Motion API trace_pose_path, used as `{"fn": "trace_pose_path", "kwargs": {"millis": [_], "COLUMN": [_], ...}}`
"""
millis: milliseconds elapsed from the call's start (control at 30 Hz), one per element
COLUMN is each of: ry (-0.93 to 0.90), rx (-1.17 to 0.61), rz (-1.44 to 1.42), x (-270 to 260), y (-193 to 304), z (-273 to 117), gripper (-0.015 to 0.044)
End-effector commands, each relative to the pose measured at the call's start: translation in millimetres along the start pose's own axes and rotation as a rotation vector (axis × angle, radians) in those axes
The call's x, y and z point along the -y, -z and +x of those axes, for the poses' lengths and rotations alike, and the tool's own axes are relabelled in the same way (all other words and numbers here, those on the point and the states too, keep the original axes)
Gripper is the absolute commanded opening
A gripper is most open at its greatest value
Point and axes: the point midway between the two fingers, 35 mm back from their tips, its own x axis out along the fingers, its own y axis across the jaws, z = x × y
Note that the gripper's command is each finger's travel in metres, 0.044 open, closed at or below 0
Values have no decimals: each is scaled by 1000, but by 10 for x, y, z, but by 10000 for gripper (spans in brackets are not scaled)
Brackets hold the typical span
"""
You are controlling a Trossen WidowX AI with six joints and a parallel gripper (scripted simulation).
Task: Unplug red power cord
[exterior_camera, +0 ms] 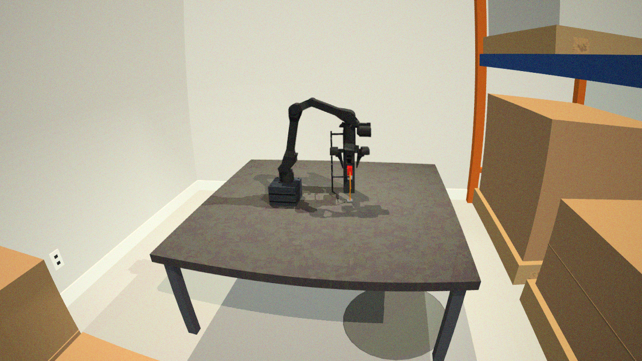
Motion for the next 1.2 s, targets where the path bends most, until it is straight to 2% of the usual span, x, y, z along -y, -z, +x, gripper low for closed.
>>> {"fn": "trace_pose_path", "kwargs": {"millis": [0, 33, 200, 1167], "ry": [1, 1, 1, 1], "rx": [5, 6, 10, 10], "rz": [4, 4, 4, 4], "x": [-3, -6, 10, 10], "y": [-119, -208, -594, -594], "z": [-21, -40, -120, -120], "gripper": [420, 440, 440, 440]}}
